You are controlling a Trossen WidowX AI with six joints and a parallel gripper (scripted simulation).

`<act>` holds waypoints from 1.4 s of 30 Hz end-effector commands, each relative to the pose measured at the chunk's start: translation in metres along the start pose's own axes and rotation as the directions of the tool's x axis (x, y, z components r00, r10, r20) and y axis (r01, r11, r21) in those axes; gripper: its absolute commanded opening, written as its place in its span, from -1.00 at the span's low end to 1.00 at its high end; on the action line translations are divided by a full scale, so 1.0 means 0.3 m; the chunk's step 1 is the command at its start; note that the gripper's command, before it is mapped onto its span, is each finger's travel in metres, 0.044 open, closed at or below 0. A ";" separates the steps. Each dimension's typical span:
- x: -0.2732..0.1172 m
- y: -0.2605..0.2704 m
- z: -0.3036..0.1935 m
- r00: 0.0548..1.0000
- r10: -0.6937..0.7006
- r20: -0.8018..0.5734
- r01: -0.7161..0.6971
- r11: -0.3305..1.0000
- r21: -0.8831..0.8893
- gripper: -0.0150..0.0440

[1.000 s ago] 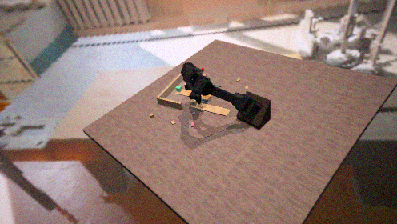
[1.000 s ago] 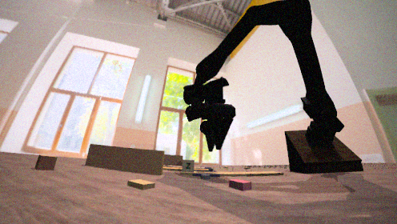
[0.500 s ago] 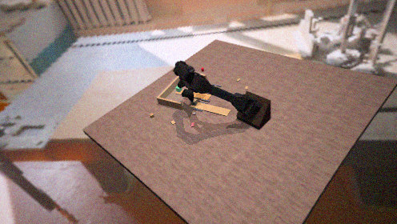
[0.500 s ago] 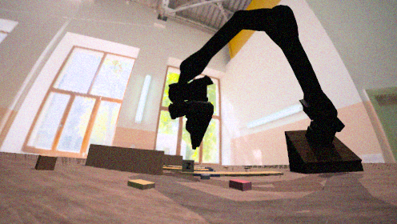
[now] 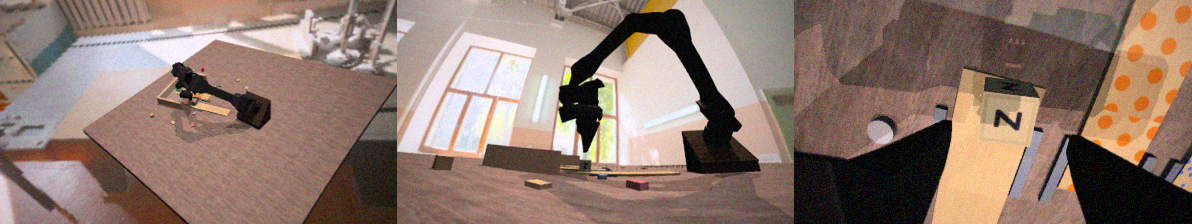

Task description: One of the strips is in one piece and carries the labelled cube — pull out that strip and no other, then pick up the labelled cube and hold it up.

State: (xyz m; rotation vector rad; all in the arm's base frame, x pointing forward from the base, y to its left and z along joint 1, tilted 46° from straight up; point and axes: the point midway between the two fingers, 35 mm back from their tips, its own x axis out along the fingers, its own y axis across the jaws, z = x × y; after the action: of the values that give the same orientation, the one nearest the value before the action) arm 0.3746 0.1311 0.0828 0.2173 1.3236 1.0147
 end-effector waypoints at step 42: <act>0.134 0.002 -0.015 1.000 0.004 -0.003 -0.004 1.000 0.003 -0.49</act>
State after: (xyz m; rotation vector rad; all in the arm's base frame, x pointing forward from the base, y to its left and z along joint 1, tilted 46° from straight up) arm 0.3689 0.1616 0.0527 0.2213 1.3287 1.0172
